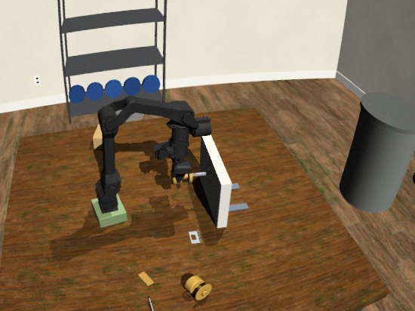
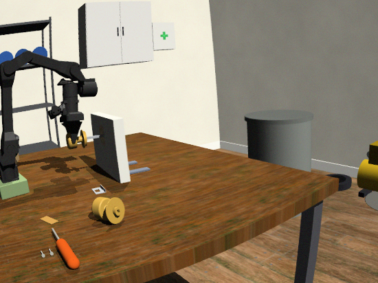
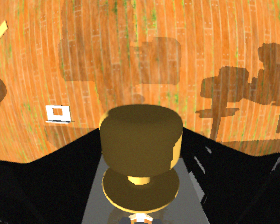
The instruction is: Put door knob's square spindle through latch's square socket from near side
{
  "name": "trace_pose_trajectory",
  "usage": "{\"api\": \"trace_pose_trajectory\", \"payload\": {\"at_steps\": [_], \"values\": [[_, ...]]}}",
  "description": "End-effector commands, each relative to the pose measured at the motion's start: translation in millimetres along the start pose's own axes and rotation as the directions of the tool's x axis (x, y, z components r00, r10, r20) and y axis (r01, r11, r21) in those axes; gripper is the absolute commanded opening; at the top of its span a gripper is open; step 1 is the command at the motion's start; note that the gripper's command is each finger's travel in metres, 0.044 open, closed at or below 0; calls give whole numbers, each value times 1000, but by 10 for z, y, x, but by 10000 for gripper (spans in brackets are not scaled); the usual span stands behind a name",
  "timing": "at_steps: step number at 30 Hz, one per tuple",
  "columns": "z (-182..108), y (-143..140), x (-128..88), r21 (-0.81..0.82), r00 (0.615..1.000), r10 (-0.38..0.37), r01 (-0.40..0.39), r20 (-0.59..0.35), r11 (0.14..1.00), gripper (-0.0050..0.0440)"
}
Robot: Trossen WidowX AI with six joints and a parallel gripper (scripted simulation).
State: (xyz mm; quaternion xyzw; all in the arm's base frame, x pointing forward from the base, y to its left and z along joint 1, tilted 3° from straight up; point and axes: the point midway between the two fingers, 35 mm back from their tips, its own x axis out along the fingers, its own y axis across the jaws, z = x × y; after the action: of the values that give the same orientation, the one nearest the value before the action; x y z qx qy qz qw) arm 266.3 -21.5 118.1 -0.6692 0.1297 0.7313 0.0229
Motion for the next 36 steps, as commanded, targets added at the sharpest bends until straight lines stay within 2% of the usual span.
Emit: {"api": "trace_pose_trajectory", "payload": {"at_steps": [1,36], "values": [[-17,6,-29,-2,1000,3,-4,-13,1000,0],[-59,10,-24,-2,1000,3,-4,-13,1000,0]]}}
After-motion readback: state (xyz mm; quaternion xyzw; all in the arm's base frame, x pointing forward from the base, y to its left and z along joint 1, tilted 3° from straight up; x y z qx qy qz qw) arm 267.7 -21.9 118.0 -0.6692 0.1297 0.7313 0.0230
